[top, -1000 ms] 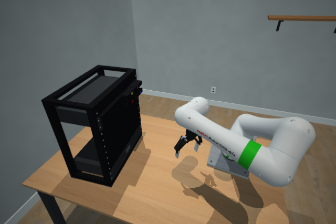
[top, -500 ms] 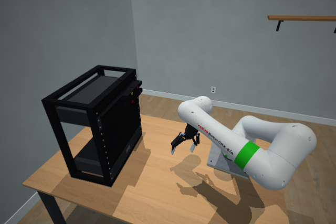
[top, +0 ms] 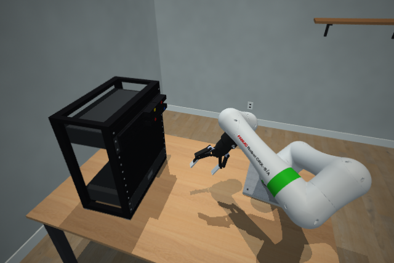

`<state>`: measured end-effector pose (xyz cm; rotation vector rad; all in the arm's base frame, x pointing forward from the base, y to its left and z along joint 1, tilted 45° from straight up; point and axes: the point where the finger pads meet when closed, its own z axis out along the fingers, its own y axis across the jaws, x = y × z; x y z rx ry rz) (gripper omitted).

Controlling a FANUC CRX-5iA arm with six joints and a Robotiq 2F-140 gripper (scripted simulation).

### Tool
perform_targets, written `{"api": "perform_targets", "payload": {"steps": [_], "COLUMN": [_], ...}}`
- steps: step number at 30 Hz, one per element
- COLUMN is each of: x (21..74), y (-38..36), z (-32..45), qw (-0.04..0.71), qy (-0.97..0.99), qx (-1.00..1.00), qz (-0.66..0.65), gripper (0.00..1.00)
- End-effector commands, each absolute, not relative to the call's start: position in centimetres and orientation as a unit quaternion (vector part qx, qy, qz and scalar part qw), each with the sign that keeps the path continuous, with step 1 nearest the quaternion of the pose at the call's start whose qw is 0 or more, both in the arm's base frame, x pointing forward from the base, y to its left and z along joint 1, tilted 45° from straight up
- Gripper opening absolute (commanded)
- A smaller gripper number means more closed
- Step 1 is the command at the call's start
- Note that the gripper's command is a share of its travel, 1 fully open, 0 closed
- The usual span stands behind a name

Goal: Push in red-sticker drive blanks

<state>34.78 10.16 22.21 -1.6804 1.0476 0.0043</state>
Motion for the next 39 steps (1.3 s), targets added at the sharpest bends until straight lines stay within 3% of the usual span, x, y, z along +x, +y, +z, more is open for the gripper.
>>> {"api": "perform_targets", "payload": {"steps": [1, 19, 39], "x": [37.4, 44.9, 45.8], "y": [8.4, -4.5, -14.5], "z": [23.6, 30.3, 34.0], "qw": [0.583, 0.679, 0.709], "qy": [0.474, 0.566, 0.589], "qx": [-0.659, -0.444, -0.316], "qz": [-0.023, -0.146, -0.225], "gripper": [1.0, 1.0, 1.0]}}
